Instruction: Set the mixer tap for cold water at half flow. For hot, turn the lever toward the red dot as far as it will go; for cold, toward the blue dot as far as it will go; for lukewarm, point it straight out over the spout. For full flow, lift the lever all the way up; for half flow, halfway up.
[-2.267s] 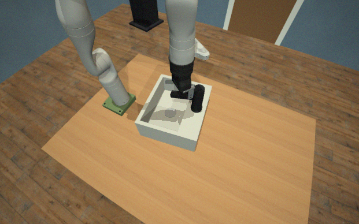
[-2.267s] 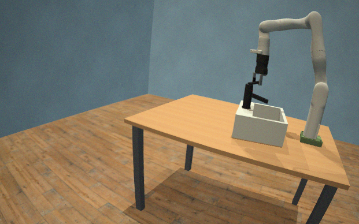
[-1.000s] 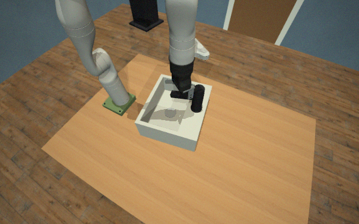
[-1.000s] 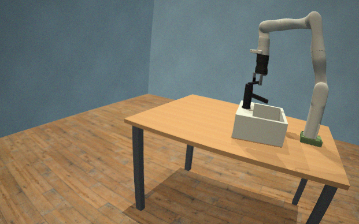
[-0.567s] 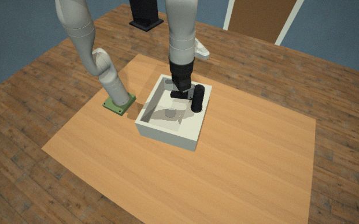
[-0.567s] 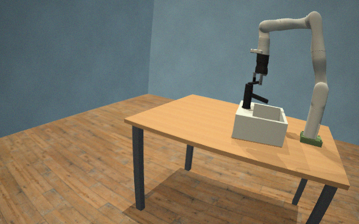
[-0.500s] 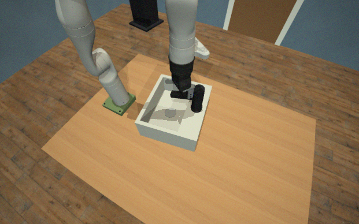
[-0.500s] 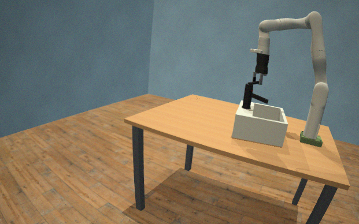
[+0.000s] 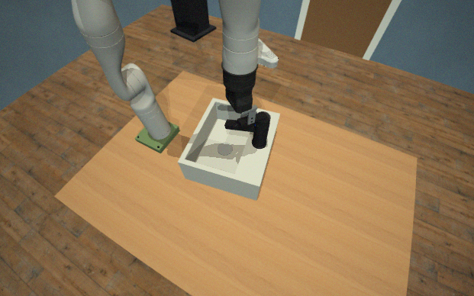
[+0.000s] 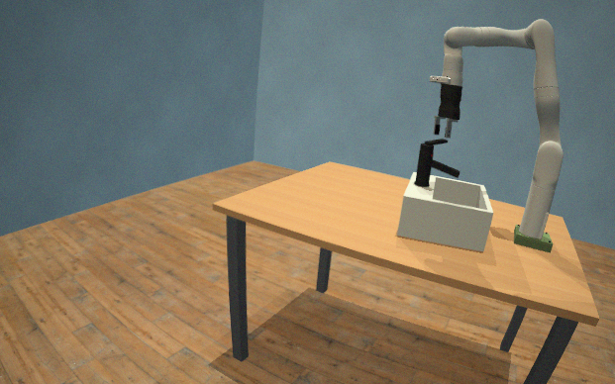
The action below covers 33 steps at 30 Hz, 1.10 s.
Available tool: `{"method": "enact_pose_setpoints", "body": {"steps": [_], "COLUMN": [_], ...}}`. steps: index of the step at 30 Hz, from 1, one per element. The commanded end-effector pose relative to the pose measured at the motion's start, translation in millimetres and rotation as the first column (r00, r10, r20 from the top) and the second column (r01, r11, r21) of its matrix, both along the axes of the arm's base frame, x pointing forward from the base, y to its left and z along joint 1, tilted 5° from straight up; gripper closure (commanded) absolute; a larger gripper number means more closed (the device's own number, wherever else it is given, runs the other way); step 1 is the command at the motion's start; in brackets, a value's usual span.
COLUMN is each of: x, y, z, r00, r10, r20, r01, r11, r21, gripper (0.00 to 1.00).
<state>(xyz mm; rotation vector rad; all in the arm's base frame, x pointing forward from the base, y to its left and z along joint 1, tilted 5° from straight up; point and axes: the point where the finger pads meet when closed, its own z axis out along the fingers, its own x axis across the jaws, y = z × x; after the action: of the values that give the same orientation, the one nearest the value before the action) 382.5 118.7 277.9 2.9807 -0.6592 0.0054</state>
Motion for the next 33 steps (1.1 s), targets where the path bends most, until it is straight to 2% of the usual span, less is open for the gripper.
{"method": "enact_pose_setpoints", "body": {"steps": [1, 8, 24, 25, 33], "x": [2.7, 2.8, 2.9, 2.9, 2.9], "y": [1.9, 3.4, 4.5, 4.5, 4.5], "z": [10.3, 28.3, 40.5, 40.5, 40.5], "r00": [1.000, 1.000, 1.000, 1.000, 1.000], "r10": [0.000, 0.000, 0.000, 0.000, 0.000], "r20": [0.011, 0.011, 0.011, 0.011, 0.011], "r01": [0.000, 0.000, 0.000, 0.000, 0.000], "r11": [1.000, 1.000, 1.000, 1.000, 1.000], "r21": [0.003, 0.003, 0.003, 0.003, 0.003], "gripper": [0.00, 0.00, 0.00, 1.00, 1.00]}}
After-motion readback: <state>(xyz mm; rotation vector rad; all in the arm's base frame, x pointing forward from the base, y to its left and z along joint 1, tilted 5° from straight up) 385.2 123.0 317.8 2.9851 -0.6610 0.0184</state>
